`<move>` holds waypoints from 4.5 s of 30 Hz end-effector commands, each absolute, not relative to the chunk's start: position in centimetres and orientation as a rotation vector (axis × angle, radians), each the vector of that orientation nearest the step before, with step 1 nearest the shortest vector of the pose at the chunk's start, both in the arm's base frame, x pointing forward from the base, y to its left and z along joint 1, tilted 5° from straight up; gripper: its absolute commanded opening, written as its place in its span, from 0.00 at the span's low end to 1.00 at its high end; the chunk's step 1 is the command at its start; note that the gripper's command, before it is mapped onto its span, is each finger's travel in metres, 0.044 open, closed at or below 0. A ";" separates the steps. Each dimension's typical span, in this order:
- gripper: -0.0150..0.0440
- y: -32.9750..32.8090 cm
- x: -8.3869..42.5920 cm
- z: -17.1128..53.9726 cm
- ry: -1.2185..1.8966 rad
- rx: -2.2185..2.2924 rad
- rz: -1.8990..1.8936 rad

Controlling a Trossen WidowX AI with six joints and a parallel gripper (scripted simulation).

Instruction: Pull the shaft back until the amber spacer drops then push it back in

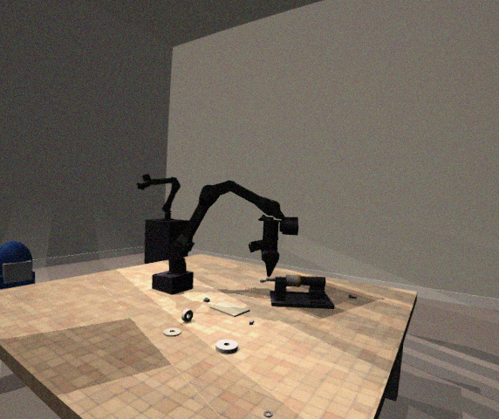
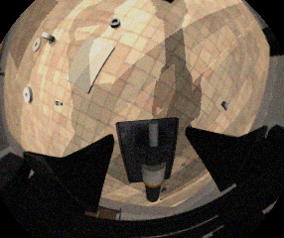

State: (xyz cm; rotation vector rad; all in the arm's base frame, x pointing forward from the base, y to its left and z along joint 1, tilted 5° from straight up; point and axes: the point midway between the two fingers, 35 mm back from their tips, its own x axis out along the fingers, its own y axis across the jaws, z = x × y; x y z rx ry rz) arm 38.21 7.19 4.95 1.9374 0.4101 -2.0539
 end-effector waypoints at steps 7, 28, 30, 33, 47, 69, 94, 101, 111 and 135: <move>1.00 7.9 38.2 5.1 0.423 1.945 -2.056; 1.00 7.9 38.2 5.1 0.423 1.945 -2.056; 1.00 7.9 38.2 5.1 0.423 1.945 -2.056; 1.00 7.9 38.2 5.1 0.423 1.945 -2.056; 1.00 7.9 38.2 4.4 0.423 1.945 -2.056; 1.00 8.0 37.9 1.0 0.423 1.945 -2.056; 1.00 8.0 37.9 1.0 0.423 1.945 -2.056; 1.00 8.0 37.9 1.0 0.423 1.945 -2.056; 1.00 8.0 37.9 0.5 0.423 1.945 -2.056; 1.00 8.0 37.8 -0.8 0.423 1.945 -2.056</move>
